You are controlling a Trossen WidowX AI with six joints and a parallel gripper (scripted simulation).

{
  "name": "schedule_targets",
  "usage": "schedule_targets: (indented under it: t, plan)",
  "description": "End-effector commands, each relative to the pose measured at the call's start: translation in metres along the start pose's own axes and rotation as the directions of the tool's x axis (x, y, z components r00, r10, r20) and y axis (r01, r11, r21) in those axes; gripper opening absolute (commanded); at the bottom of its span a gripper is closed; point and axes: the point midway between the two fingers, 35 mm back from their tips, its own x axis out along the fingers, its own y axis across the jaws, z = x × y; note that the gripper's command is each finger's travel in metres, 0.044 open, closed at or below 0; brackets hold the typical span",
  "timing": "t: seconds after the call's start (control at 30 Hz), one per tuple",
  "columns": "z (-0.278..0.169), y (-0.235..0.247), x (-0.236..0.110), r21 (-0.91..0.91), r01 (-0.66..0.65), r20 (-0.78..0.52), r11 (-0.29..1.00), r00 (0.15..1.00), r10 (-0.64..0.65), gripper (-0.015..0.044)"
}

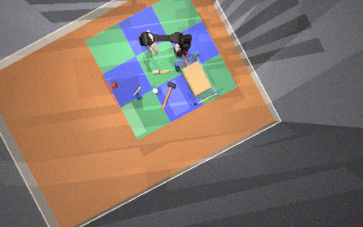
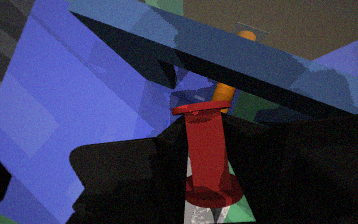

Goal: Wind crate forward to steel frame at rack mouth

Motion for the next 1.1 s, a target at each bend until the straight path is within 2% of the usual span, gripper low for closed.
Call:
schedule_targets:
  t: [0.0, 1.07]
  plan:
    - [0.001, 0.018, -0.002, -0.005, -0.032, 0.005, 0.999, 0.999, 0.032, 0.0000]
    - [0.001, 0.055, -0.004, -0.004, -0.034, 0.006, 0.999, 0.999, 0.034, 0.0000]
